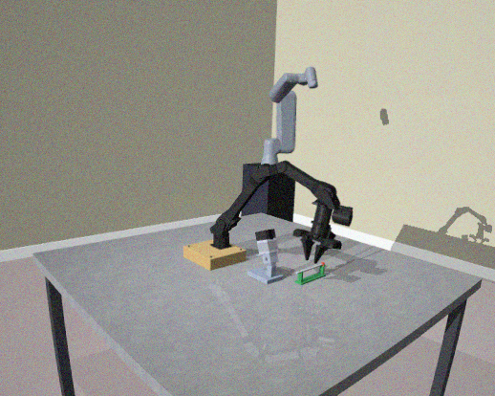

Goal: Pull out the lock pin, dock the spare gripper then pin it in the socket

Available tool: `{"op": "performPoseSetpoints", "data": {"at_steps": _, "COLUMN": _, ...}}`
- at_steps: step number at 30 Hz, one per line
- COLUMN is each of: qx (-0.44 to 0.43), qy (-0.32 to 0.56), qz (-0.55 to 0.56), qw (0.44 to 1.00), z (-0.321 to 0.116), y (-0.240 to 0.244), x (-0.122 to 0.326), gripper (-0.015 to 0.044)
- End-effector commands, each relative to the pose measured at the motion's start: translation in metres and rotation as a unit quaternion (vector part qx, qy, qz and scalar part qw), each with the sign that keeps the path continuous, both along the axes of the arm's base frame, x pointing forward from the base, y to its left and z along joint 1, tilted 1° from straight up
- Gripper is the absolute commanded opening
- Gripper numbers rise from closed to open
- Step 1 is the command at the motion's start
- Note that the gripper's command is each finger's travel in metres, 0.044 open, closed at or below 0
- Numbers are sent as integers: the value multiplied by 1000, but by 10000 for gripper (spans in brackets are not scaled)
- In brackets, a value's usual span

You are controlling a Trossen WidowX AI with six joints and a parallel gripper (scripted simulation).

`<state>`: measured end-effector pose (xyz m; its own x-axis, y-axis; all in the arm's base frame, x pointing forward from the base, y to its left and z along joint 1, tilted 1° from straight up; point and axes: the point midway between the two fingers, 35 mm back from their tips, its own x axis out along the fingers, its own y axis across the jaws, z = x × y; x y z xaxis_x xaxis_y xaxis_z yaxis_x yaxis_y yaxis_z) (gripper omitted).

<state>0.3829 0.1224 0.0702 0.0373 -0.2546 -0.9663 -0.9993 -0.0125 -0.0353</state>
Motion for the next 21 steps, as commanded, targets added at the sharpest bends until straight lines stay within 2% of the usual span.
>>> {"op": "performPoseSetpoints", "data": {"at_steps": 1, "qx": -2, "qy": -2, "qz": 2, "qw": 1000, "z": -6, "y": -1, "x": 0, "gripper": 180}}
{"op": "performPoseSetpoints", "data": {"at_steps": 21, "qx": -2, "qy": -2, "qz": 2, "qw": 1000, "z": -38, "y": 0, "x": 1, "gripper": 180}}
